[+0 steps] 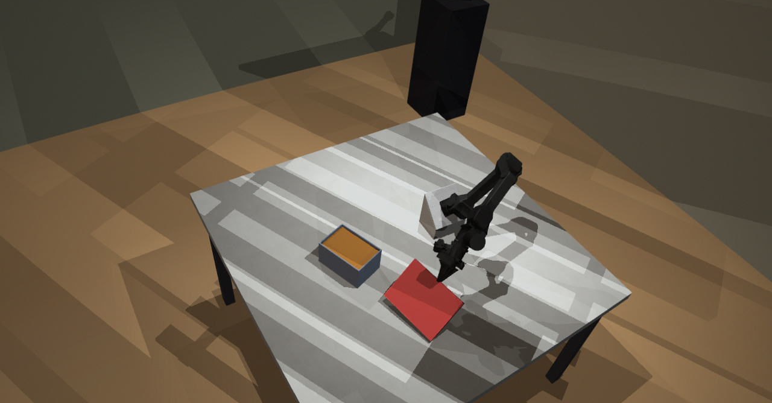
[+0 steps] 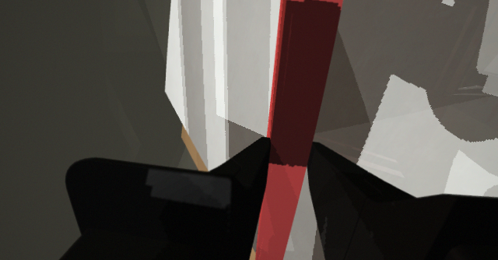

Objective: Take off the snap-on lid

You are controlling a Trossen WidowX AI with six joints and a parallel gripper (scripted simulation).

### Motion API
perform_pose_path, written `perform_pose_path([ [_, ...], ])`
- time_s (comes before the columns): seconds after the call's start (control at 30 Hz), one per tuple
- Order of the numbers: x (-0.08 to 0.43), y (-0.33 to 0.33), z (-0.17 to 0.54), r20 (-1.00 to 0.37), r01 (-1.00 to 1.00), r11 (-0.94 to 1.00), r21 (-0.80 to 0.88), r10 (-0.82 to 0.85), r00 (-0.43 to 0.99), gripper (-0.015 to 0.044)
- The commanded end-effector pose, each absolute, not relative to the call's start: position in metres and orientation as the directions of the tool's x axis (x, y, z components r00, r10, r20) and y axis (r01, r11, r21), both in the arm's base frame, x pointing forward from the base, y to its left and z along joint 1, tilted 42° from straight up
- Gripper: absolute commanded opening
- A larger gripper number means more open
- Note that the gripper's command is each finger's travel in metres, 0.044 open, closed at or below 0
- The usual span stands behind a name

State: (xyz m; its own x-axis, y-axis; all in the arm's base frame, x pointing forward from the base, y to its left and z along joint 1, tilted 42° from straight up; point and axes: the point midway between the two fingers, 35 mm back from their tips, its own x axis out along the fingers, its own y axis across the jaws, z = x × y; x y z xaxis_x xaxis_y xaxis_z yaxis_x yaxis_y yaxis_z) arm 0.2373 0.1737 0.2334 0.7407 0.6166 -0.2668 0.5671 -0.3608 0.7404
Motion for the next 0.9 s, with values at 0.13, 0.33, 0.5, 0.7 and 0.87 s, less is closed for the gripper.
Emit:
perform_pose_path([
  [0.13, 0.239, 0.177, 0.229, -0.262, 0.561, -0.369, 0.741, 0.61, 0.747, 0.0],
  [0.33, 0.239, 0.18, 0.226, -0.262, 0.561, -0.369, 0.741, 0.61, 0.747, 0.0],
  [0.5, 0.239, 0.183, 0.223, -0.262, 0.561, -0.369, 0.741, 0.61, 0.747, 0.0],
  [0.7, 0.239, 0.186, 0.219, -0.262, 0.561, -0.369, 0.74, 0.61, 0.747, 0.0],
  [0.87, 0.239, 0.188, 0.216, -0.262, 0.562, -0.37, 0.74, 0.611, 0.747, 0.0],
])
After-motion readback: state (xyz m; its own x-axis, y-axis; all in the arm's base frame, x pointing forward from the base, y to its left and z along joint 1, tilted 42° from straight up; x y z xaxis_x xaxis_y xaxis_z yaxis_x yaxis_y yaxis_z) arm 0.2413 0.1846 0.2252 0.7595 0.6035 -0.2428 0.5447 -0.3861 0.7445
